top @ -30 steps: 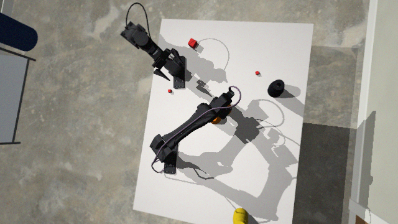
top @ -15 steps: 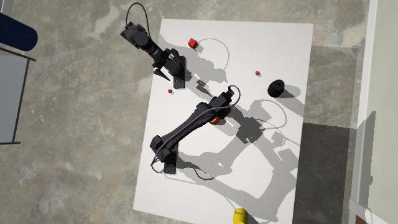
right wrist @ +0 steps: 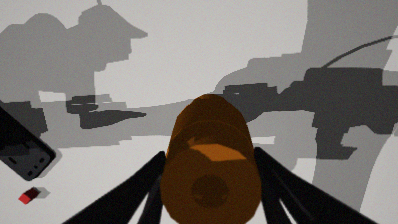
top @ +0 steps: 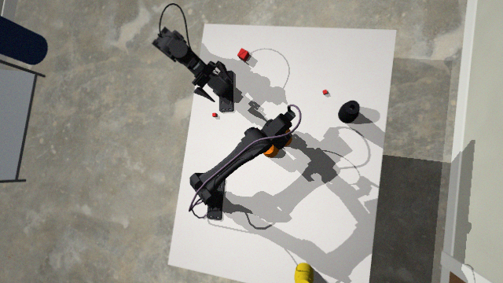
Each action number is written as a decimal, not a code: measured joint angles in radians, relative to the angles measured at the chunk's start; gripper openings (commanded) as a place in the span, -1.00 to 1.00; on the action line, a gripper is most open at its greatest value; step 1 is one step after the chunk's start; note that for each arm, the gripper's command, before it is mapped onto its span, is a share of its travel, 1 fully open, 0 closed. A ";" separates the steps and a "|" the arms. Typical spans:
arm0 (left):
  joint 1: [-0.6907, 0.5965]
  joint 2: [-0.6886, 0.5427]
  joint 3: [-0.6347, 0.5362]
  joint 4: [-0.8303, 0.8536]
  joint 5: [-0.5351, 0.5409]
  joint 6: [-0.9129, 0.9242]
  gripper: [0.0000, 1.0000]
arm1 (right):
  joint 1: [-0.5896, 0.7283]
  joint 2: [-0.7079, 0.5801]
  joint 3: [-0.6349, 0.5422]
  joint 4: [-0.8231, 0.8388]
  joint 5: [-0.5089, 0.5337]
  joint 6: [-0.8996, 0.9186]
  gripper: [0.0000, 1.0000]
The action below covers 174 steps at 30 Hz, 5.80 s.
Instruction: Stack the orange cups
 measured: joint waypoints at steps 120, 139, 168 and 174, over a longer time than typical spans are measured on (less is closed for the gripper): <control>0.000 0.000 0.000 0.000 0.000 0.000 1.00 | 0.007 -0.145 -0.166 -0.021 0.003 0.004 1.00; 0.188 0.179 -0.001 0.332 -0.065 -0.048 1.00 | 0.007 -0.294 -0.216 0.002 0.048 0.046 1.00; 0.699 0.821 -0.020 1.018 -0.093 -0.135 1.00 | 0.021 -0.417 -0.362 0.119 0.090 0.082 1.00; 0.699 0.821 -0.020 1.025 -0.093 -0.135 1.00 | 0.016 -0.446 -0.392 0.167 0.112 0.082 1.00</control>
